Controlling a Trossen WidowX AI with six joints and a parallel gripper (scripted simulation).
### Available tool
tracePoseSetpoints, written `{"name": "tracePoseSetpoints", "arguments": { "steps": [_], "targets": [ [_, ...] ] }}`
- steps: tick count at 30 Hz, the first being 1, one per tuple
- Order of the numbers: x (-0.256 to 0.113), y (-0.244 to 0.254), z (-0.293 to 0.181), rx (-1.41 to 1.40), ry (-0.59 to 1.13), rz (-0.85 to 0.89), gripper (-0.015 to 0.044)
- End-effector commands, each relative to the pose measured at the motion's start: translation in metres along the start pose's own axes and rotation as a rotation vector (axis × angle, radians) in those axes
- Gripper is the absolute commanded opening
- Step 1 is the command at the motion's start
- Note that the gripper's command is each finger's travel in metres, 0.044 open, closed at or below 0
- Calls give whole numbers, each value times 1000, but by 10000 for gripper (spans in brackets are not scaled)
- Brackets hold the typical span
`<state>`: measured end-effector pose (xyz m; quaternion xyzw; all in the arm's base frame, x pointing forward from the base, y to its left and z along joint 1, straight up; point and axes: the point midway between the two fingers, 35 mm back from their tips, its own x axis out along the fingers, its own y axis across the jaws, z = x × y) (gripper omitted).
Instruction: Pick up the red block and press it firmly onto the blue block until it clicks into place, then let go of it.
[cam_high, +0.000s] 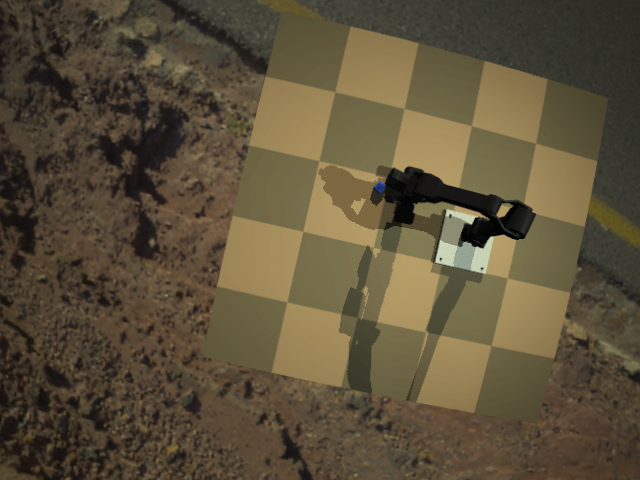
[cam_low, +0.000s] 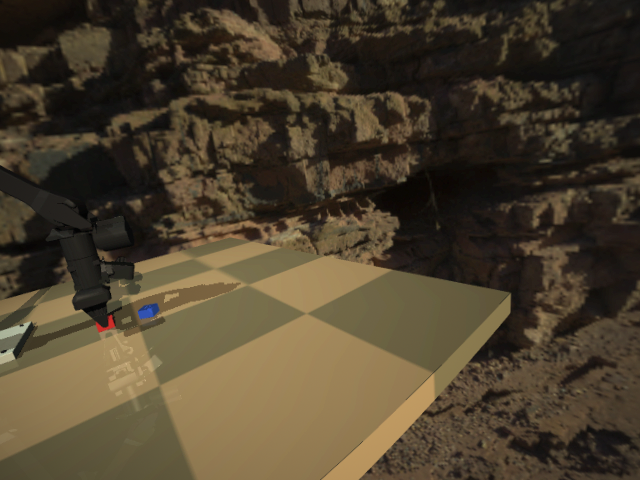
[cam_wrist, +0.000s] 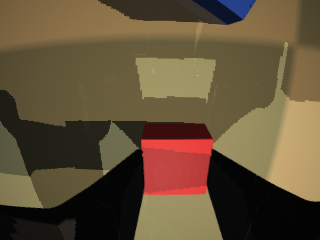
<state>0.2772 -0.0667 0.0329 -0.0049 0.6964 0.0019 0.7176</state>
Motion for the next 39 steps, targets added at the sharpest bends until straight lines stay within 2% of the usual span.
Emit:
{"name": "tracePoseSetpoints", "arguments": {
  "steps": [1,4,28,33,39],
  "targets": [
    [0,0,0,5,0,-3,72],
    [-6,-1,2,5,0,-3,0],
    [-117,-5,10,5,-1,-3,0],
    [-118,-5,12,22,-2,-3,0],
    [-104,-9,35,174,-4,-3,0]
  ]
}}
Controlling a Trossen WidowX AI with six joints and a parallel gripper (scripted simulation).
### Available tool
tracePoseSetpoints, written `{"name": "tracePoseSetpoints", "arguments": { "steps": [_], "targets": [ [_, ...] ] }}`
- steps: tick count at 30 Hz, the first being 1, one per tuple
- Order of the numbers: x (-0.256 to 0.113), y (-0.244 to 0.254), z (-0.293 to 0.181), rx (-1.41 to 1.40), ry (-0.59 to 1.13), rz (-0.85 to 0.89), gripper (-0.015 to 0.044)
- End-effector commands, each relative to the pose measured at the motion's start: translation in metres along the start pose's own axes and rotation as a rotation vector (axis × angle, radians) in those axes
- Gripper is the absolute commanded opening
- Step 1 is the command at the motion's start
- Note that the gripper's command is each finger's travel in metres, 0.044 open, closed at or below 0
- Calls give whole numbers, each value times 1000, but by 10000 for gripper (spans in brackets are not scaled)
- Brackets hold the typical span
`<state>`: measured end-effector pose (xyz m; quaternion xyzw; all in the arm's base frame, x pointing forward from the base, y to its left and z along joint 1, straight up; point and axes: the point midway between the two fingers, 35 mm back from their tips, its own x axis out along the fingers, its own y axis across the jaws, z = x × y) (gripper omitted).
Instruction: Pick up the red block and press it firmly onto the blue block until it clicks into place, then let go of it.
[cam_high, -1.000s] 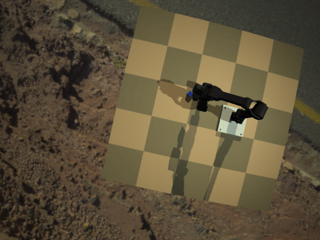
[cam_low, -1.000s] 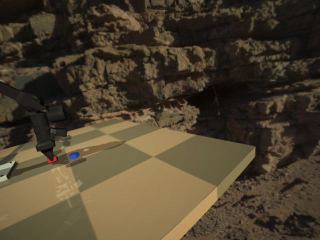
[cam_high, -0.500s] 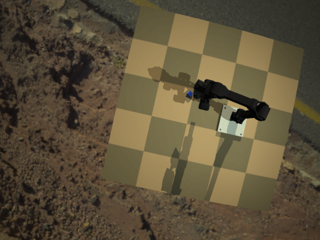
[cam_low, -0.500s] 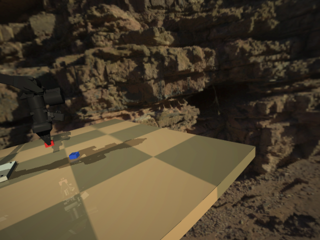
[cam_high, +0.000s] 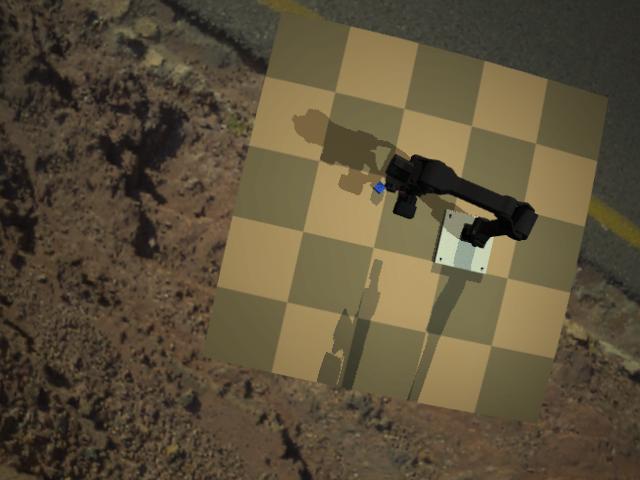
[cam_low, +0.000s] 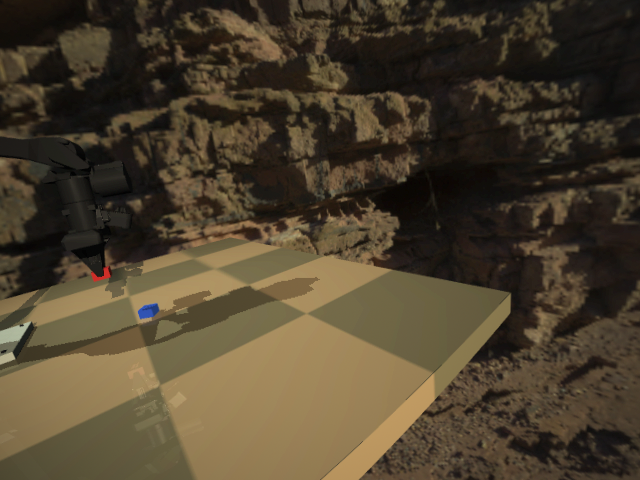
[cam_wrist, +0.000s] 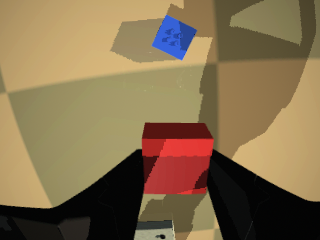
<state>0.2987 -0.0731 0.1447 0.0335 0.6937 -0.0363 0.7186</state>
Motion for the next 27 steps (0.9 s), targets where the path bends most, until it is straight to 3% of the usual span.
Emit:
{"name": "tracePoseSetpoints", "arguments": {
  "steps": [1,15,27],
  "targets": [
    [9,-1,15,92,0,-2,0],
    [48,-5,64,430,-5,-1,0],
    [71,-5,66,442,-5,-1,0]
  ]
}}
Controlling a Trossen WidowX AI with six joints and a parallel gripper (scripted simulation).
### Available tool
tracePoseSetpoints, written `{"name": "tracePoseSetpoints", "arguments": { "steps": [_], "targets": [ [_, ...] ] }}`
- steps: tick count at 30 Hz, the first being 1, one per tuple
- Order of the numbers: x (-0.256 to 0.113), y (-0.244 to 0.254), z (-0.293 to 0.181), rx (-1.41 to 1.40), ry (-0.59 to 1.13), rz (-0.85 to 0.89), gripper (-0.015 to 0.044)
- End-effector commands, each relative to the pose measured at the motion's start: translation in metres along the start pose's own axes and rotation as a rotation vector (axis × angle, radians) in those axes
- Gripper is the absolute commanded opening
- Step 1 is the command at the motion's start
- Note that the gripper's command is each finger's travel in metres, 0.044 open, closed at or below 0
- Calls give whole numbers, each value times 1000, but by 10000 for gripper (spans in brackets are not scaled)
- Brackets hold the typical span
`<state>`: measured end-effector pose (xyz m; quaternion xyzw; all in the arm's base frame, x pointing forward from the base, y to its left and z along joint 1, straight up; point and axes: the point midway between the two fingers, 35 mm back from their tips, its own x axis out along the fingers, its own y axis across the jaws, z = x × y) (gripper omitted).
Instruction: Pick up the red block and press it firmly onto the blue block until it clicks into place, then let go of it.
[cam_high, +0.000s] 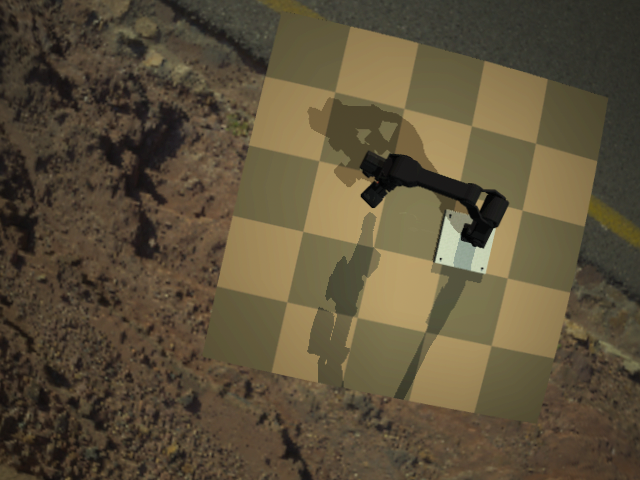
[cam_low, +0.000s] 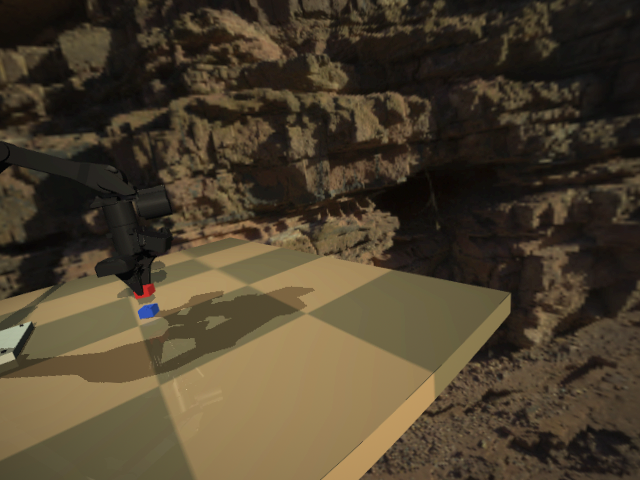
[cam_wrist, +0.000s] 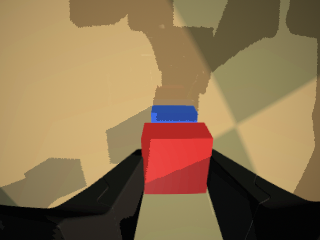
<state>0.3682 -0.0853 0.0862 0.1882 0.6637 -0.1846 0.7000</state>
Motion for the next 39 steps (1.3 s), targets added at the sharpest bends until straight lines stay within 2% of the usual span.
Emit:
{"name": "tracePoseSetpoints", "arguments": {
  "steps": [1,13,39],
  "targets": [
    [10,-1,-2,7,10,-6,0],
    [25,-1,-3,7,10,-6,0],
    [34,-1,-4,7,10,-6,0]
  ]
}}
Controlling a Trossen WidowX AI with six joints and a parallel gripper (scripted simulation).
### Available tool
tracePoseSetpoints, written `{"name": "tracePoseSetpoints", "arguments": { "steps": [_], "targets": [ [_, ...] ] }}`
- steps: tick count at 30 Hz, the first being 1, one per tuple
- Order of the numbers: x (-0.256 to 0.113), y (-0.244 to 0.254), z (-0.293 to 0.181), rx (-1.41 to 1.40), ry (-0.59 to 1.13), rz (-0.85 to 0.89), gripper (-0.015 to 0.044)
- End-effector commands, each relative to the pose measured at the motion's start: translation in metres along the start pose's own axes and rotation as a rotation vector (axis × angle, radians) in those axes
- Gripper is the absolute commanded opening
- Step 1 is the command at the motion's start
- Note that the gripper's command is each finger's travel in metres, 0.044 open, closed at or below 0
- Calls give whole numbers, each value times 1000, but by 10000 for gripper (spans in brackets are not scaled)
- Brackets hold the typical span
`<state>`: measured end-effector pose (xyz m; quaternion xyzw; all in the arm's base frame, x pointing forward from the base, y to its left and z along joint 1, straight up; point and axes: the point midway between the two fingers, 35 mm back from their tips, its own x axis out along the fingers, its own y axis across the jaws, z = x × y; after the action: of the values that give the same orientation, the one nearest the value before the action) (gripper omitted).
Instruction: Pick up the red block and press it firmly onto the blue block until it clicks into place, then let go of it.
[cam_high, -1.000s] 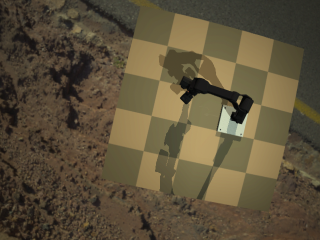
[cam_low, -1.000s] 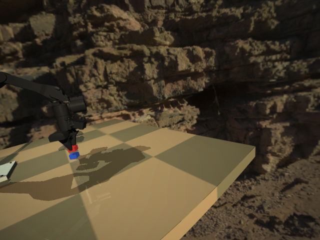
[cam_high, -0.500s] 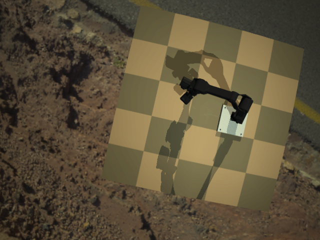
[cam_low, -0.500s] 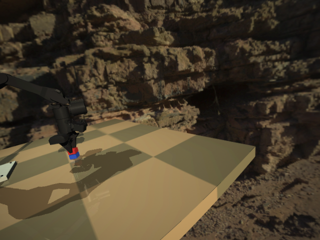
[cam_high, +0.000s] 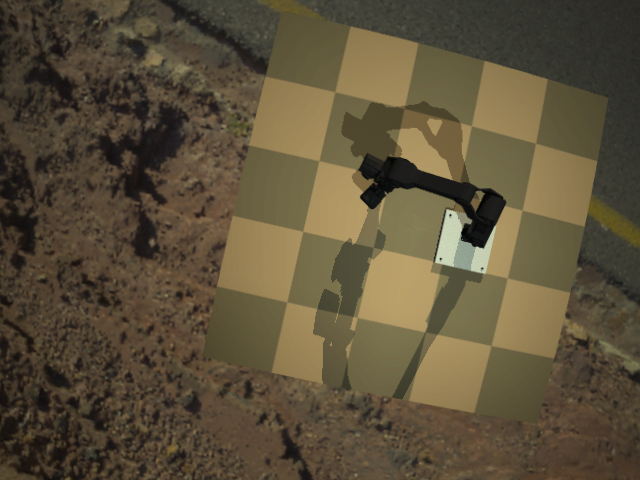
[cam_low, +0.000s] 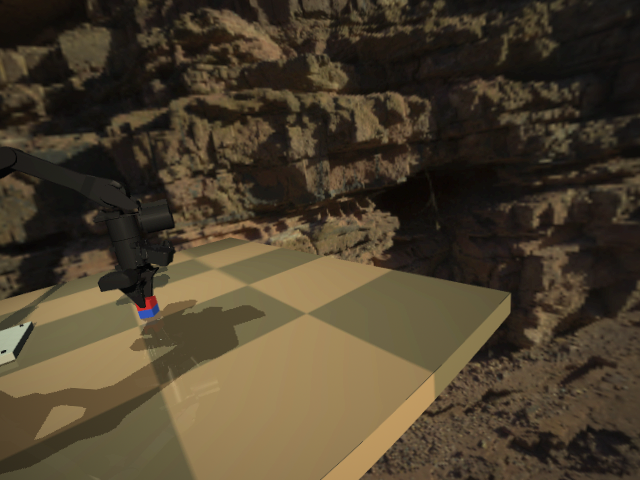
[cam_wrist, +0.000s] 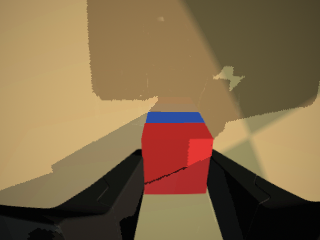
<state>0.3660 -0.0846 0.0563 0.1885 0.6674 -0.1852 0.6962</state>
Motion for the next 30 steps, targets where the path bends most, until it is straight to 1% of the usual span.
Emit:
{"name": "tracePoseSetpoints", "arguments": {
  "steps": [1,7,15,16,23,25,30],
  "targets": [
    [0,0,0,0,0,0,0],
    [0,0,0,0,0,0,0],
    [0,0,0,0,0,0,210],
    [0,0,0,0,0,0,220],
    [-2,0,0,0,0,0,220],
    [-21,1,3,1,0,0,220],
    [-92,1,2,5,0,-2,220]
  ]
}}
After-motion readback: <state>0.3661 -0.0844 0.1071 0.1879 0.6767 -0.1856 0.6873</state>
